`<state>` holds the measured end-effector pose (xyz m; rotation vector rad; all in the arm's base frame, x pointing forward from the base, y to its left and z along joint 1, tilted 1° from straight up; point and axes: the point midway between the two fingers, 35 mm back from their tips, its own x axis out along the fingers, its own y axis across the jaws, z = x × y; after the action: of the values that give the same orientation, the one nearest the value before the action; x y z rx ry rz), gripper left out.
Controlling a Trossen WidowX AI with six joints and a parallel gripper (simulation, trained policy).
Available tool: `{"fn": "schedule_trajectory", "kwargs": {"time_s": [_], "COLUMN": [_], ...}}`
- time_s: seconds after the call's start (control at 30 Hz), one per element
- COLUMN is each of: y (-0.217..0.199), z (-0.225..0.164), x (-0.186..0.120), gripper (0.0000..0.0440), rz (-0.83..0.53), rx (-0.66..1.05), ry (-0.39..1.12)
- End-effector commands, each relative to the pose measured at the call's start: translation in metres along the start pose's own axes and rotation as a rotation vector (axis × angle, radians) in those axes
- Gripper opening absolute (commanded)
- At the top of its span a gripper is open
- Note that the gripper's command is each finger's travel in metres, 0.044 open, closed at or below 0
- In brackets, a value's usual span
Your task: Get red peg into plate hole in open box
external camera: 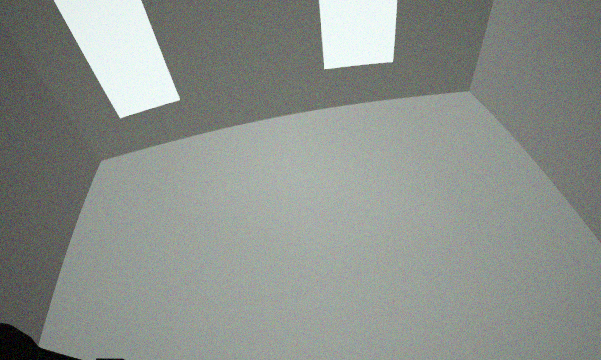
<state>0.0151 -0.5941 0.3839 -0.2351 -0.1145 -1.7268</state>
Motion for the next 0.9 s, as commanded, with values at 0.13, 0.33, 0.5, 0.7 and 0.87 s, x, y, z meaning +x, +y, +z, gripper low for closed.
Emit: {"fn": "schedule_trajectory", "kwargs": {"time_s": [0.13,0.33,0.5,0.7,0.87], "y": [-0.02,-0.048,-0.072,-0.099,-0.121], "z": [0.052,0.114,0.163,0.217,0.256], "x": [-0.008,-0.029,-0.054,-0.093,-0.131], "gripper": [0.044,0.044,0.044,0.044,0.044], "rz": [-0.028,-0.09,-0.155,-0.244,-0.329], "rx": [-0.034,-0.093,-0.149,-0.221,-0.288], "ry": [-0.17,-0.364,-0.518,-0.696,-0.836]}}
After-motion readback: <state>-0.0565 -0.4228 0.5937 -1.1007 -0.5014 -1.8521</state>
